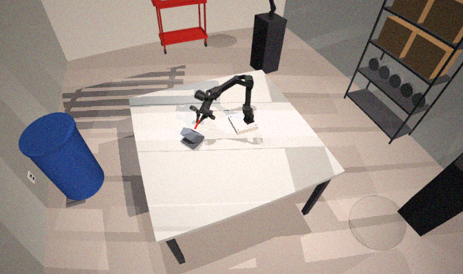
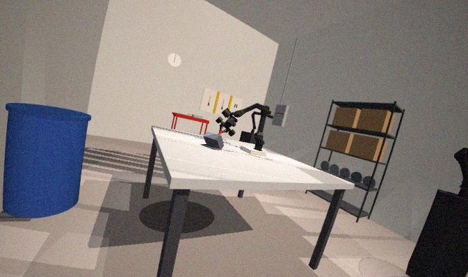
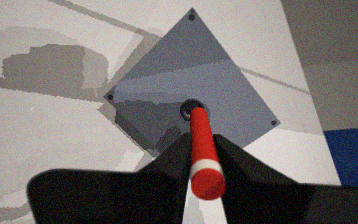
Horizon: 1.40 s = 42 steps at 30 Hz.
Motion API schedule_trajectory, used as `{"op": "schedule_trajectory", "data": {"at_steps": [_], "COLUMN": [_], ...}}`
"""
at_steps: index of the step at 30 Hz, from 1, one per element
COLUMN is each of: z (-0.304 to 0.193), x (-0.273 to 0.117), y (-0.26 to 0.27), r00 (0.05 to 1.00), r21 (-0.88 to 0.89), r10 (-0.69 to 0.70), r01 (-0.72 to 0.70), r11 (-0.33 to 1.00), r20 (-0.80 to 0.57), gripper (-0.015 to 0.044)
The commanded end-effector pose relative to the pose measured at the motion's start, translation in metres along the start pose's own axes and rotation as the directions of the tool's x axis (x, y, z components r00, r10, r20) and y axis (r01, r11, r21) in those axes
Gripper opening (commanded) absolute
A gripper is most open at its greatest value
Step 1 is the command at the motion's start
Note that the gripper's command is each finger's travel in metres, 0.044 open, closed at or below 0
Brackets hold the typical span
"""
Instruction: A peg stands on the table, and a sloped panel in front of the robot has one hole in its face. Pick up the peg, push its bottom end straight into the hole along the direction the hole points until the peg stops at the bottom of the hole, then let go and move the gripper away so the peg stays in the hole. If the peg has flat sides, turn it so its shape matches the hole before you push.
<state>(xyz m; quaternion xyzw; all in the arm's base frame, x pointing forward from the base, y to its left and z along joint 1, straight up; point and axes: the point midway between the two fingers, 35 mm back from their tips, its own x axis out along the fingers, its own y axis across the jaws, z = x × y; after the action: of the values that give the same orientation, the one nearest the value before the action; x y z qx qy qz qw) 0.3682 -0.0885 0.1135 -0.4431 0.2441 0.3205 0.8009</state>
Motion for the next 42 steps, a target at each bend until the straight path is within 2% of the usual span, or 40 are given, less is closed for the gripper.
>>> {"op": "schedule_trajectory", "data": {"at_steps": [1, 42], "z": [-0.0021, -0.0031], "x": [0.0073, 0.0148], "y": [0.0022, 0.0052], "r00": [1.000, 1.000], "r21": [0.009, -0.001], "r10": [0.009, -0.001], "r01": [-0.009, 0.001], "r11": [1.000, 1.000], "r20": [-0.002, 0.001], "gripper": [0.0000, 0.0000]}}
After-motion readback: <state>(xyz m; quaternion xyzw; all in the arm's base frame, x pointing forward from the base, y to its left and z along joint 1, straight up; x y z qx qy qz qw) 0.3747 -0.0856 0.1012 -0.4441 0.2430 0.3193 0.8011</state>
